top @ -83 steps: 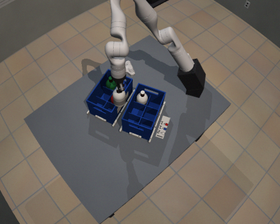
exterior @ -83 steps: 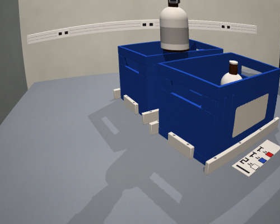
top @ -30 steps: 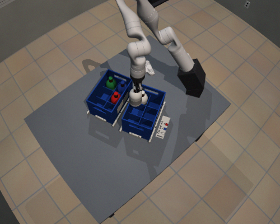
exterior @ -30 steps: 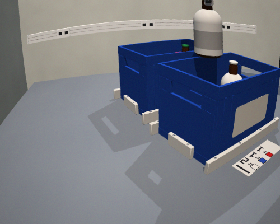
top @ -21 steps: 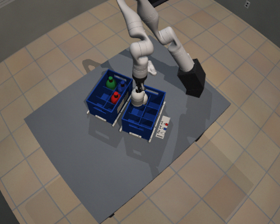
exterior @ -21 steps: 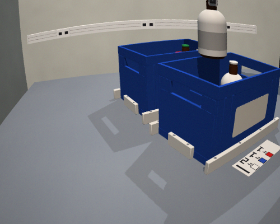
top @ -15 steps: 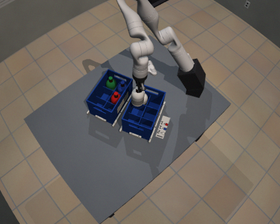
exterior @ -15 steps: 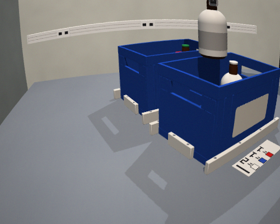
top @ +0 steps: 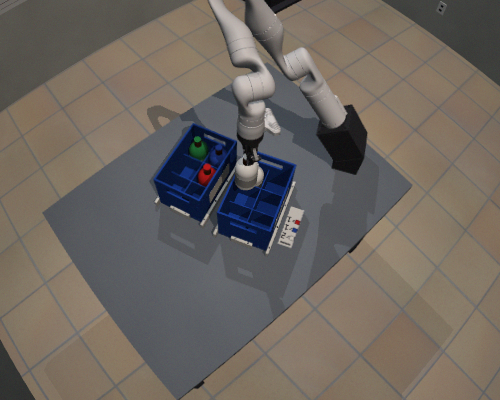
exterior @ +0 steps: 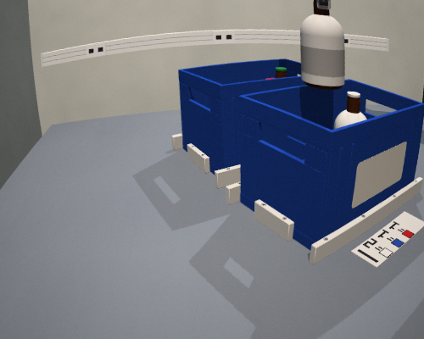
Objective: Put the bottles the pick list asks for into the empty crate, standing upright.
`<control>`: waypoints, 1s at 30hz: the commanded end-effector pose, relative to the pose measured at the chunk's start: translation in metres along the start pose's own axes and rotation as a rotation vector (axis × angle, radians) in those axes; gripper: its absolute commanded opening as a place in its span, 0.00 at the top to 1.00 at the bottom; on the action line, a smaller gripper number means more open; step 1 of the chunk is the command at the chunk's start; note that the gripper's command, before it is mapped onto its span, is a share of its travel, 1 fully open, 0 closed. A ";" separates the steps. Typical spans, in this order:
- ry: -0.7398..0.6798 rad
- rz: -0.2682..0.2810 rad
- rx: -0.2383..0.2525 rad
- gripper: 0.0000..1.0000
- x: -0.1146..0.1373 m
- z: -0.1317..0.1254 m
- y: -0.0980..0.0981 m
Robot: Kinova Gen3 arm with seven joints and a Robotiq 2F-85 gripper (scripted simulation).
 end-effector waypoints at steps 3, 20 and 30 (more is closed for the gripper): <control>0.000 -0.001 -0.001 0.90 0.000 0.000 0.000; 0.000 -0.001 -0.001 0.90 0.000 0.000 0.000; 0.000 -0.001 -0.001 0.90 0.001 0.000 -0.005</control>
Point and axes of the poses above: the point where the finger pads meet when closed, its own y axis back along the fingers, its own z axis across the jaws, x = y × z, the point moved 8 cm from there along y, back along the fingers, and after that the axes turned 2 degrees about y, right-handed, at the moved point
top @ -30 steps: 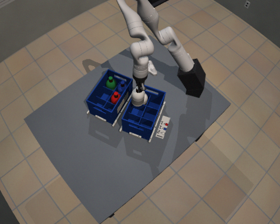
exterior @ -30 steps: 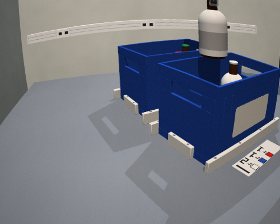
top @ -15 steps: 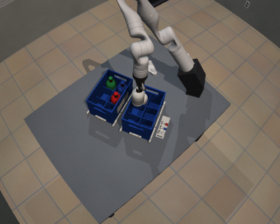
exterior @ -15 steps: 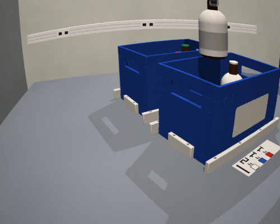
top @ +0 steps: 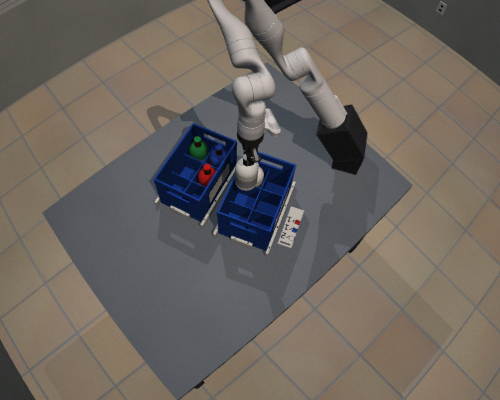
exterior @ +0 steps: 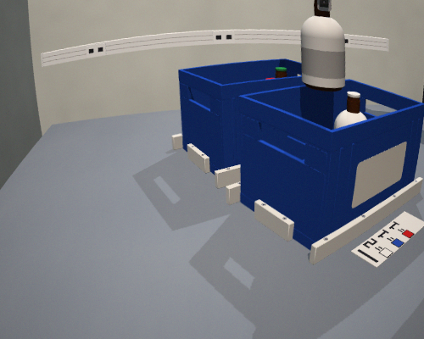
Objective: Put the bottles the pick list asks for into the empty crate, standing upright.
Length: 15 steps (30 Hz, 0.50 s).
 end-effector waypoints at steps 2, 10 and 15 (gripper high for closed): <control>0.000 -0.001 -0.001 0.90 0.000 0.000 -0.004; 0.000 -0.001 -0.001 0.90 0.000 0.000 -0.012; 0.000 -0.001 -0.001 0.90 0.000 0.000 -0.015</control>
Point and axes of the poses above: the point where the finger pads meet when closed, its own y axis back along the fingers, its own z axis across the jaws, x = y × z, the point moved 8 cm from there along y, back along the fingers, and after that the axes turned 2 degrees about y, right-handed, at the moved point
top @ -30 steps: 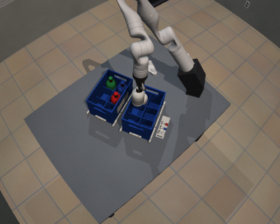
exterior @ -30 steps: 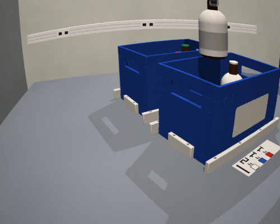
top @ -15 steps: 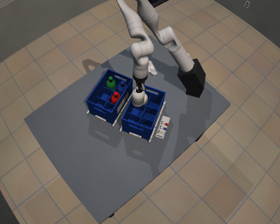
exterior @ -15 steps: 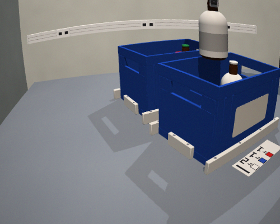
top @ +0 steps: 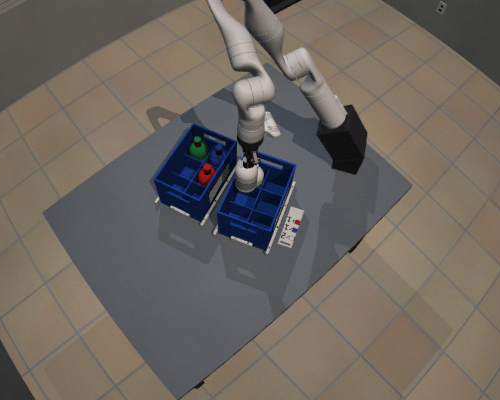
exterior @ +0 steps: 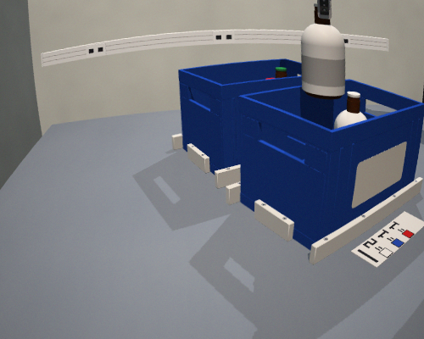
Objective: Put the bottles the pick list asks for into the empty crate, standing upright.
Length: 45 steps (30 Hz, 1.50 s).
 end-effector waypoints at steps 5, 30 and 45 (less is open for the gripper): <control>0.000 -0.001 -0.001 0.90 0.000 0.000 -0.007; 0.000 -0.001 -0.001 0.90 0.000 0.000 -0.029; 0.000 -0.001 -0.001 0.90 0.000 0.000 -0.043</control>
Point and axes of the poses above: the point where the finger pads meet when closed, its own y axis back along the fingers, its own z axis across the jaws, x = y × z, the point moved 8 cm from there along y, back along the fingers, and after that the axes turned 2 degrees about y, right-handed, at the moved point
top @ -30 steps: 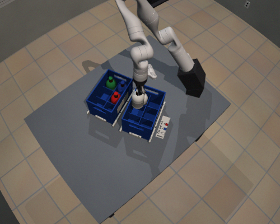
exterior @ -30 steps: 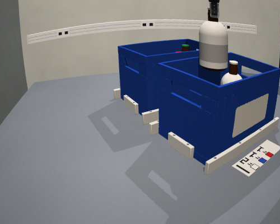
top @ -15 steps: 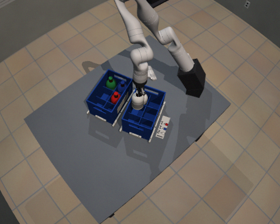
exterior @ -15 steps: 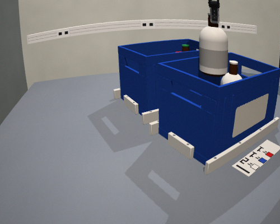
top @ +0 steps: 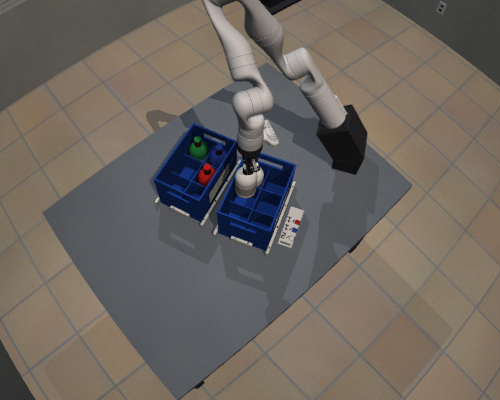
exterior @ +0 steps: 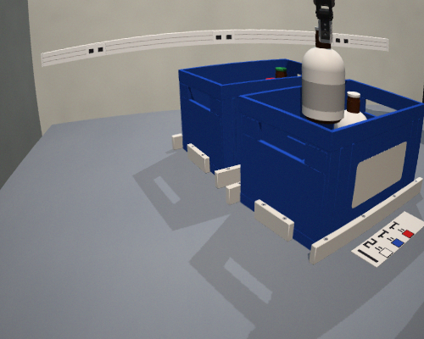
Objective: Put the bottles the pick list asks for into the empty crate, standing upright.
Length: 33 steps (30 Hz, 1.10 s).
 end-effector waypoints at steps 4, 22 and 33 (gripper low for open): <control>0.000 -0.001 -0.001 0.90 0.000 0.000 -0.004; 0.000 -0.001 -0.001 0.90 0.000 0.000 -0.020; 0.000 -0.001 -0.001 0.90 0.000 0.000 -0.031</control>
Point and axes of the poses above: the point where the finger pads meet when closed, its own y axis back along the fingers, its own z axis across the jaws, x = y × z, the point moved 8 cm from there along y, back along the fingers, and after that the axes turned 2 degrees about y, right-handed, at the moved point
